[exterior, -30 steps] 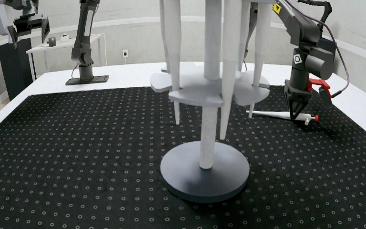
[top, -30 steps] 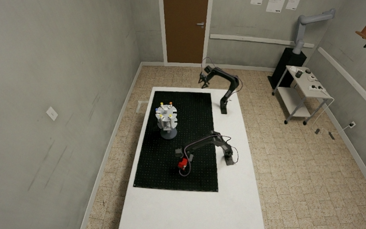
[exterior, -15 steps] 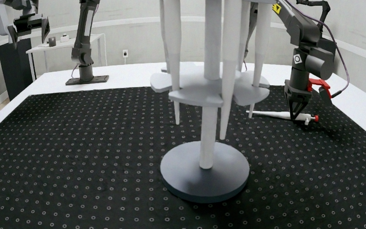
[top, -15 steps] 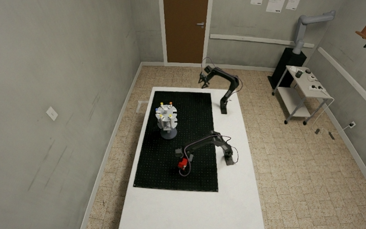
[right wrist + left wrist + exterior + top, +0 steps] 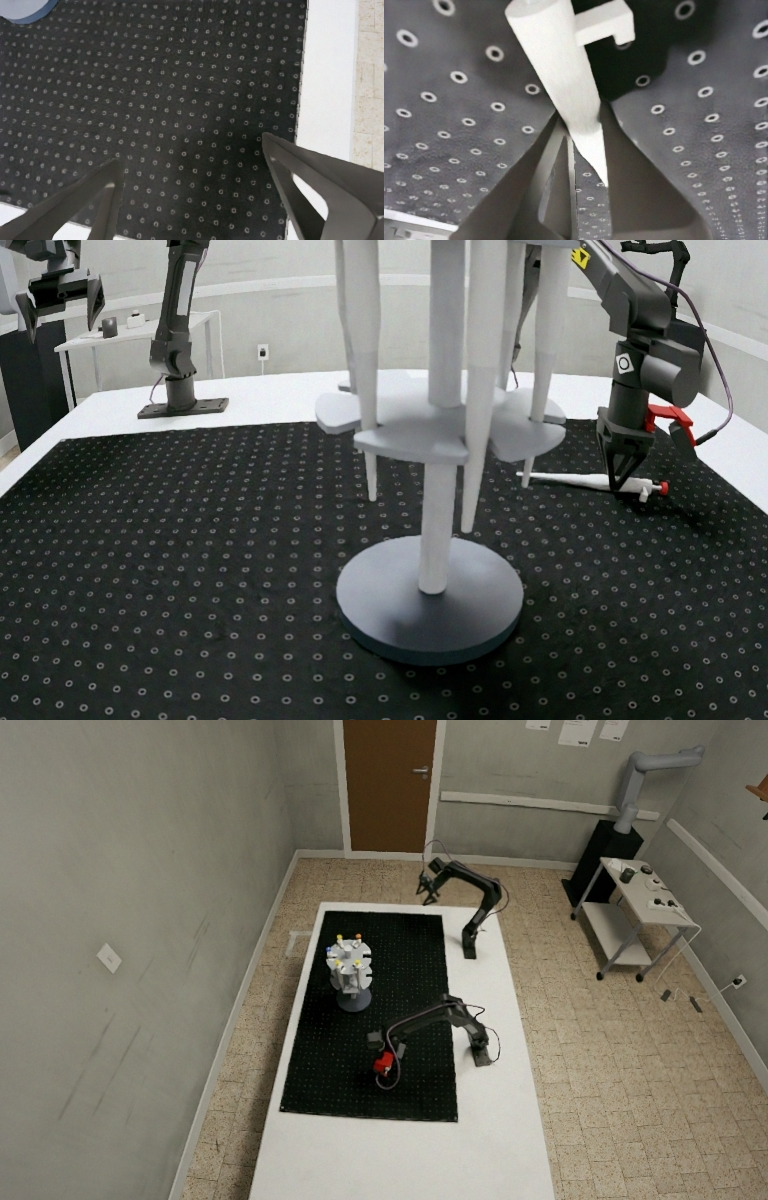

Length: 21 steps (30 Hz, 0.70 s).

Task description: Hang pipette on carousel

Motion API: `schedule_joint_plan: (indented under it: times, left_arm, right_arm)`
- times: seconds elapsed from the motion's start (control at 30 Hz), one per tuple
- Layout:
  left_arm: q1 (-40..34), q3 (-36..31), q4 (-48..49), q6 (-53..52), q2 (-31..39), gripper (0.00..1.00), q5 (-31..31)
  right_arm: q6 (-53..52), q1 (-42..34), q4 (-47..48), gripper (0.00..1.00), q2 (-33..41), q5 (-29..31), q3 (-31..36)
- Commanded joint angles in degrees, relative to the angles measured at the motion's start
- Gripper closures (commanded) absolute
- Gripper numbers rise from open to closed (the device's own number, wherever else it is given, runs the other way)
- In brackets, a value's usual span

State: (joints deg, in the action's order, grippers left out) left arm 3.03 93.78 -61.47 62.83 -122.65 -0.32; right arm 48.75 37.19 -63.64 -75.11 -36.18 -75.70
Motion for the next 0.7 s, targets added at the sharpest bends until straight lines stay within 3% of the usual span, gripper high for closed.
schedule_joint_plan:
  times: [0.0, 0.67]
  left_arm:
    - [0.4, 0.5, 0.7, 0.1, 1.6, 0.88, 0.8]
    - [0.4, 5.7, -6.3, 0.1, 3.3, 0.88, 0.8]
  right_arm:
    - [0.3, 0.5, 0.5, 0.0, -0.4, -0.9, -1.1]
    - [0.3, 0.5, 0.5, 0.0, -0.4, -0.9, -1.1]
